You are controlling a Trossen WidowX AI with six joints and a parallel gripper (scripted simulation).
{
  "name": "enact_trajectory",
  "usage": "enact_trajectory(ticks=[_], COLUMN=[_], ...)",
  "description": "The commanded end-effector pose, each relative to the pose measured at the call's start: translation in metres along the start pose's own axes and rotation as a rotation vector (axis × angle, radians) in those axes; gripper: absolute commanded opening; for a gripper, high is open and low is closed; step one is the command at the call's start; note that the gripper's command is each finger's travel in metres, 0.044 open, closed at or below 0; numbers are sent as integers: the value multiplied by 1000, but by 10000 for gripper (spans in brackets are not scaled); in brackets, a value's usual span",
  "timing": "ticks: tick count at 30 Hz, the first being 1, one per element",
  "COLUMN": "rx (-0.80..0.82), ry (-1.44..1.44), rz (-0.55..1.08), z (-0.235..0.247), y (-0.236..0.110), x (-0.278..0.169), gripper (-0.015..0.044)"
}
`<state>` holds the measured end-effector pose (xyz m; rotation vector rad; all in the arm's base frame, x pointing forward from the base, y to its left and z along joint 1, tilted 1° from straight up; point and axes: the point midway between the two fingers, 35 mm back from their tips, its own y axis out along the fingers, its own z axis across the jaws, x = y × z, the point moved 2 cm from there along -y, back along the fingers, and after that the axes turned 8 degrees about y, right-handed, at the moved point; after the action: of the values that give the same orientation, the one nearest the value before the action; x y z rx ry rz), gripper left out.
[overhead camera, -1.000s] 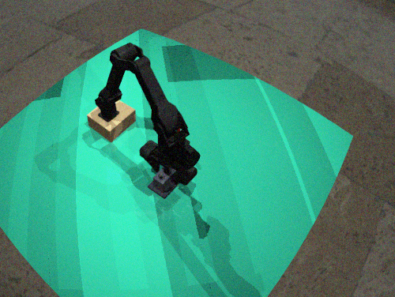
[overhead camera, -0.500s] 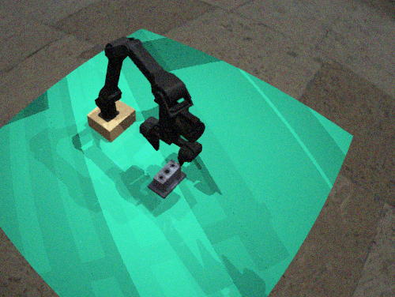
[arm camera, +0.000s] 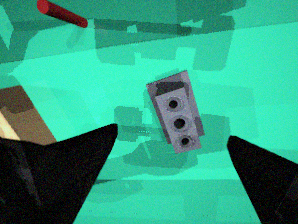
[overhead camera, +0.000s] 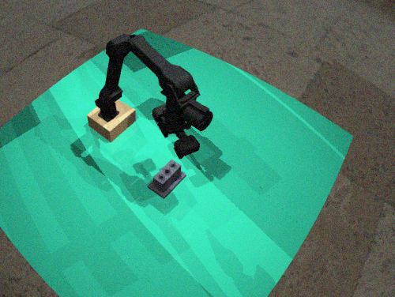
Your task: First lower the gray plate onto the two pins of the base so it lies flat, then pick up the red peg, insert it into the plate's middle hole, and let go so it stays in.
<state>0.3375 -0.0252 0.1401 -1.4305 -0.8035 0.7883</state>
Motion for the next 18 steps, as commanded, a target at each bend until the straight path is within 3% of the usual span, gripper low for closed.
enact_trajectory(ticks=[1, 10, 18], rx=[-22, -8, 8], ry=[405, 1108, 1501], rz=[-1, -15, -16], z=[26, 76, 108], y=[-7, -7, -6], x=[20, 52, 67], gripper=[440, 440, 440])
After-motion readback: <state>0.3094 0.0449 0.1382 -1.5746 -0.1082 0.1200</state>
